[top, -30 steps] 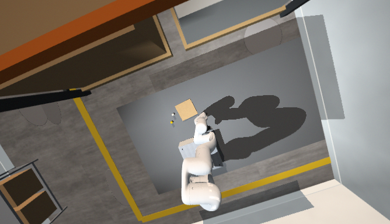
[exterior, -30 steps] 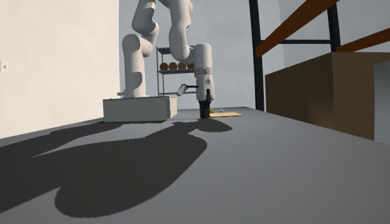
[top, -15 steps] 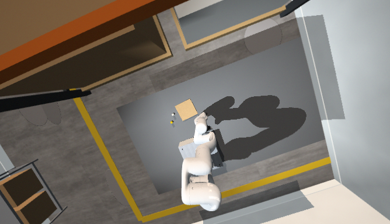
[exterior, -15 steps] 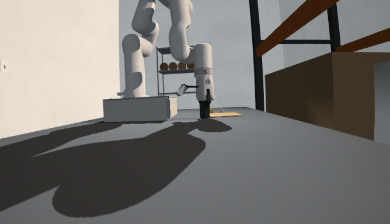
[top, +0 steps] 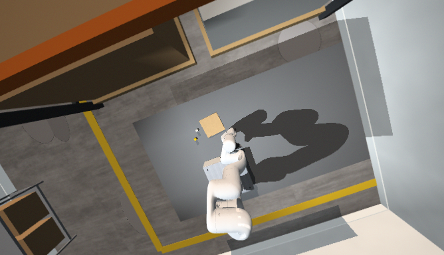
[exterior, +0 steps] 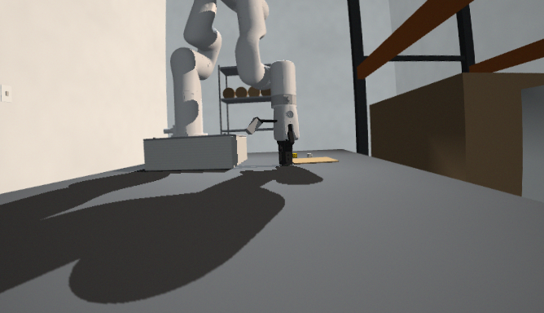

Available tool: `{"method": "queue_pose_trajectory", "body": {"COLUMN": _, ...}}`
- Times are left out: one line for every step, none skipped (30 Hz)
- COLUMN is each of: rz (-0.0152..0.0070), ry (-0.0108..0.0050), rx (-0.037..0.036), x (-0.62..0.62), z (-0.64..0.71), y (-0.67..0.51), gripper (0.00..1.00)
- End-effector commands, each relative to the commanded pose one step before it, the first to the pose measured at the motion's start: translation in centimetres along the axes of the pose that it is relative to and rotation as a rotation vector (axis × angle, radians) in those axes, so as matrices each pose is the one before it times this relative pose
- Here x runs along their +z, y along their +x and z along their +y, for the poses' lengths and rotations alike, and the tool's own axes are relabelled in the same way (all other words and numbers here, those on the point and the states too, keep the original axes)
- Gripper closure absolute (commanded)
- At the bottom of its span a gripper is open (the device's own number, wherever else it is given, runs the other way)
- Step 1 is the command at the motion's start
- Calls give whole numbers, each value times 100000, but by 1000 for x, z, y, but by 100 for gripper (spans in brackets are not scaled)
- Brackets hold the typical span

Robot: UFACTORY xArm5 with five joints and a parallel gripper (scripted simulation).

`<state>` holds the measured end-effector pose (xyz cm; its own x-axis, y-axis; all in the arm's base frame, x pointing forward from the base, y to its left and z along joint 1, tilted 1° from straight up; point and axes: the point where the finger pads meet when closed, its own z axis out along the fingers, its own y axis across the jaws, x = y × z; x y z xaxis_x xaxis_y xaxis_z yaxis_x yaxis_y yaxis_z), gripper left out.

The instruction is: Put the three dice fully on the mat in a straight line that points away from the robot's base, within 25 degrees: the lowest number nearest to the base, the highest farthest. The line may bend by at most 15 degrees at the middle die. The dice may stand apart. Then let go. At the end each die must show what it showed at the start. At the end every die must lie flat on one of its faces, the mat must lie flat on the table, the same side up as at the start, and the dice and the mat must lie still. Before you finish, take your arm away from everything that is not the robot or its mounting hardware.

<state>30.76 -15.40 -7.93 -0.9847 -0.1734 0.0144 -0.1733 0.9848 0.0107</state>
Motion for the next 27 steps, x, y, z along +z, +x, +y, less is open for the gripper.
{"method": "queue_pose_trajectory", "body": {"rz": -237, "ry": 173, "rx": 3, "x": -390, "z": -93, "y": -79, "gripper": 89}}
{"method": "queue_pose_trajectory", "body": {"rz": -5, "ry": 2, "rx": 0, "x": -273, "z": -17, "y": 15, "gripper": 89}}
{"method": "queue_pose_trajectory", "body": {"rz": -5, "ry": 3, "rx": 0, "x": -366, "z": -19, "y": 20, "gripper": 89}}
{"method": "queue_pose_trajectory", "body": {"rz": 1, "ry": -1, "rx": 0, "x": -462, "z": -6, "y": 0, "gripper": 89}}
{"method": "queue_pose_trajectory", "body": {"rz": 0, "ry": 0, "rx": 0, "x": 0, "z": 0, "y": 0, "gripper": 89}}
{"method": "queue_pose_trajectory", "body": {"rz": 0, "ry": 0, "rx": 0, "x": 0, "z": 0, "y": 0, "gripper": 89}}
{"method": "queue_pose_trajectory", "body": {"rz": 1, "ry": -1, "rx": 0, "x": -545, "z": -3, "y": 6, "gripper": 89}}
{"method": "queue_pose_trajectory", "body": {"rz": 0, "ry": 0, "rx": 0, "x": -623, "z": -7, "y": 0, "gripper": 89}}
{"method": "queue_pose_trajectory", "body": {"rz": 0, "ry": 0, "rx": 0, "x": -684, "z": -6, "y": 2, "gripper": 89}}
{"method": "queue_pose_trajectory", "body": {"rz": 0, "ry": 0, "rx": 0, "x": -728, "z": -5, "y": 5, "gripper": 89}}
{"method": "queue_pose_trajectory", "body": {"rz": 0, "ry": 0, "rx": 0, "x": -757, "z": -7, "y": 2, "gripper": 89}}
{"method": "queue_pose_trajectory", "body": {"rz": 0, "ry": 0, "rx": 0, "x": -766, "z": -8, "y": 1, "gripper": 89}}
{"method": "queue_pose_trajectory", "body": {"rz": 0, "ry": 0, "rx": 0, "x": -753, "z": -7, "y": 3, "gripper": 89}}
{"method": "queue_pose_trajectory", "body": {"rz": 0, "ry": 0, "rx": 0, "x": -720, "z": -5, "y": 5, "gripper": 89}}
{"method": "queue_pose_trajectory", "body": {"rz": 0, "ry": 0, "rx": 0, "x": -670, "z": -7, "y": 1, "gripper": 89}}
{"method": "queue_pose_trajectory", "body": {"rz": 0, "ry": 0, "rx": 0, "x": -600, "z": -6, "y": 1, "gripper": 89}}
{"method": "queue_pose_trajectory", "body": {"rz": 0, "ry": 0, "rx": 0, "x": -512, "z": -3, "y": 4, "gripper": 89}}
{"method": "queue_pose_trajectory", "body": {"rz": 0, "ry": 0, "rx": 0, "x": -412, "z": -5, "y": 0, "gripper": 89}}
{"method": "queue_pose_trajectory", "body": {"rz": 0, "ry": 0, "rx": 0, "x": -307, "z": -3, "y": 1, "gripper": 89}}
{"method": "queue_pose_trajectory", "body": {"rz": 0, "ry": 0, "rx": 0, "x": -206, "z": -1, "y": 2, "gripper": 89}}
{"method": "queue_pose_trajectory", "body": {"rz": 0, "ry": 0, "rx": 0, "x": -116, "z": 0, "y": 2, "gripper": 89}}
{"method": "queue_pose_trajectory", "body": {"rz": 0, "ry": 0, "rx": 0, "x": 0, "z": 0, "y": 0, "gripper": 89}}
{"method": "queue_pose_trajectory", "body": {"rz": 0, "ry": 0, "rx": 0, "x": 0, "z": 0, "y": 0, "gripper": 89}}
{"method": "queue_pose_trajectory", "body": {"rz": 0, "ry": 0, "rx": 0, "x": -47, "z": 0, "y": 1, "gripper": 89}}
{"method": "queue_pose_trajectory", "body": {"rz": 0, "ry": 0, "rx": 0, "x": -7, "z": 0, "y": 0, "gripper": 89}}
{"method": "queue_pose_trajectory", "body": {"rz": 0, "ry": 0, "rx": 0, "x": 0, "z": 0, "y": 0, "gripper": 89}}
{"method": "queue_pose_trajectory", "body": {"rz": 0, "ry": 0, "rx": 0, "x": 0, "z": 0, "y": 0, "gripper": 89}}
